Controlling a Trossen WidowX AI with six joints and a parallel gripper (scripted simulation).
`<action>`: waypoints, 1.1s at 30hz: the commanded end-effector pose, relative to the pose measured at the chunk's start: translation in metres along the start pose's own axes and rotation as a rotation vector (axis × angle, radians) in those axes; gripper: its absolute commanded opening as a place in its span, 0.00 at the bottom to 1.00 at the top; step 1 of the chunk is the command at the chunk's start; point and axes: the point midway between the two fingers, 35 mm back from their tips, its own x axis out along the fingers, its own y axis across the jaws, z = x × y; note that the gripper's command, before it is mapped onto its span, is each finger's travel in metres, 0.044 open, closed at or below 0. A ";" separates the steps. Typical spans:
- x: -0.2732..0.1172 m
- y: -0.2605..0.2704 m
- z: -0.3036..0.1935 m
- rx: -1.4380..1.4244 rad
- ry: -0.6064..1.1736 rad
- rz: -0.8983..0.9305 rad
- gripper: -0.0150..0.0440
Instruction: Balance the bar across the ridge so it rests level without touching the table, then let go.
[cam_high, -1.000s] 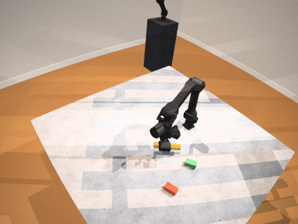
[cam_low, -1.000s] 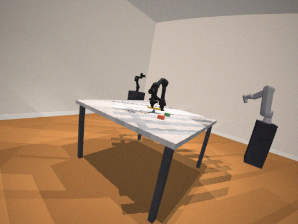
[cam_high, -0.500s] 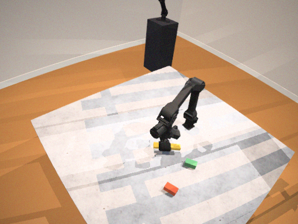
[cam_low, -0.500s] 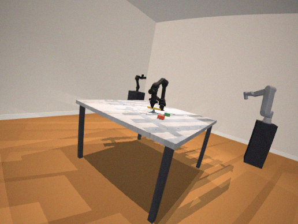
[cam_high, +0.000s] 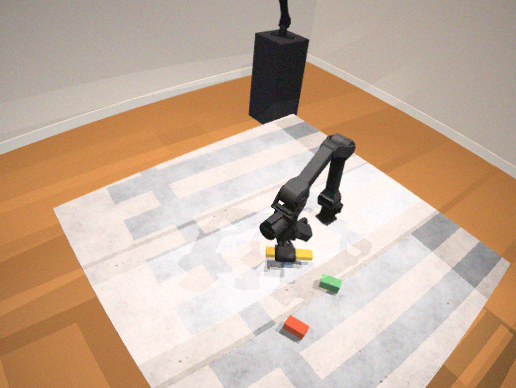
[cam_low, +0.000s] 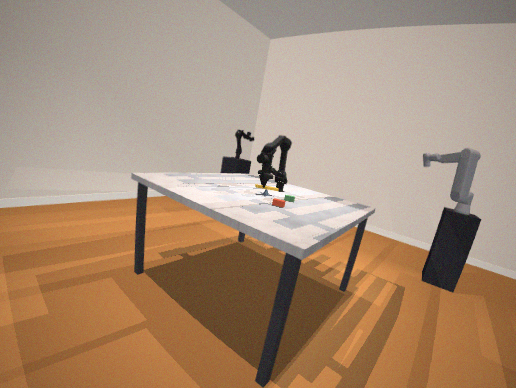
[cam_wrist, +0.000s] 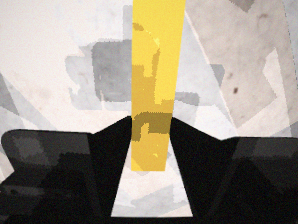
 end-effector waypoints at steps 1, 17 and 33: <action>0.002 0.001 0.000 0.000 -0.001 0.002 0.25; 0.003 0.001 0.000 0.000 -0.001 0.002 0.25; 0.005 0.001 0.000 0.000 -0.001 0.002 0.25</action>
